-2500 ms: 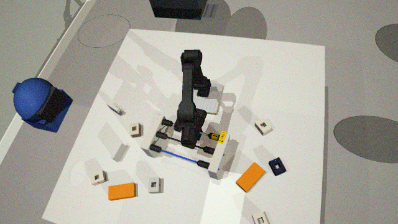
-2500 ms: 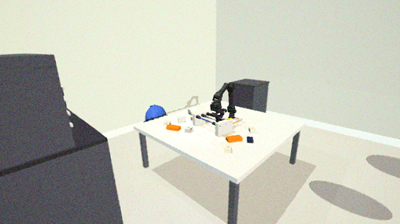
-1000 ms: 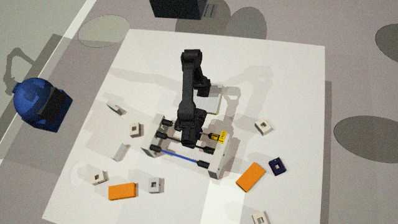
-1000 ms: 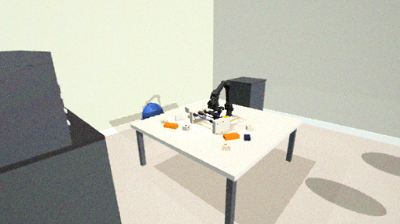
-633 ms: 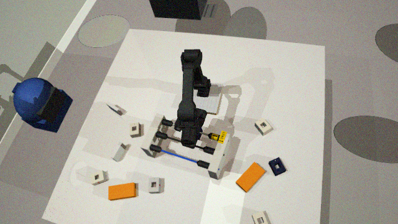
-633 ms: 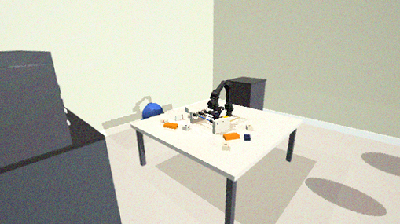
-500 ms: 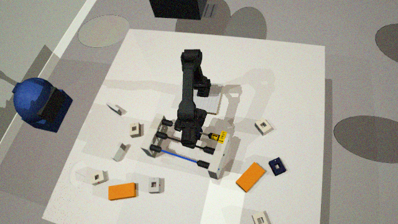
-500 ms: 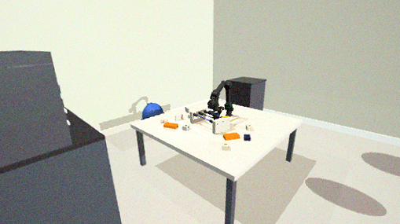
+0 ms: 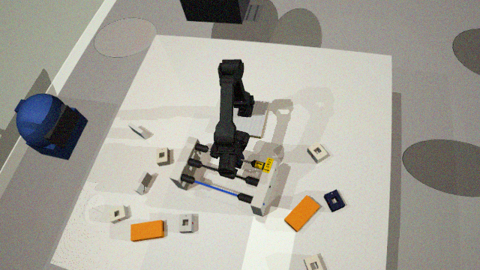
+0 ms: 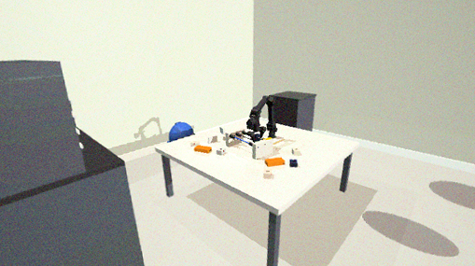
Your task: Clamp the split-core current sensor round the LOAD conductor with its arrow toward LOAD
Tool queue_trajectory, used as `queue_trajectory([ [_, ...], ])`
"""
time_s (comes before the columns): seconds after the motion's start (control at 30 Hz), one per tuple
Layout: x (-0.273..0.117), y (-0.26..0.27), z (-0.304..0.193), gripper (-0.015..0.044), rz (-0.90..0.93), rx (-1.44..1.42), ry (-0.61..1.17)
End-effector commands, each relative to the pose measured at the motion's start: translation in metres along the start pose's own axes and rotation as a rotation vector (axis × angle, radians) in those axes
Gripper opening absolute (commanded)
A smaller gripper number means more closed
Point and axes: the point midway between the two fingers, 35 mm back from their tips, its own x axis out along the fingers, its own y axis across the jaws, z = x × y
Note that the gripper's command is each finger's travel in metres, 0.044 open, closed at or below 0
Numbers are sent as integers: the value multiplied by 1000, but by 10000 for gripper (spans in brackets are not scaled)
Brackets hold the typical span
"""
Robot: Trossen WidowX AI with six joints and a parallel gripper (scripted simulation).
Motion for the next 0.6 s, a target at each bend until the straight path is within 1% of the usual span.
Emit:
queue_trajectory([
  [0.0, 0, 0, 0, 440, 0, 0, 0],
  [0.1, 0, 0, 0, 440, 0, 0, 0],
  [0.17, -10, 1, 0, 440, 9, 0, 0],
  [0.33, -86, -6, 0, 440, 72, 2, 1],
  [0.4, -106, -12, 1, 440, 88, 3, 1],
  [0.57, -108, -12, 1, 440, 90, 3, 1],
])
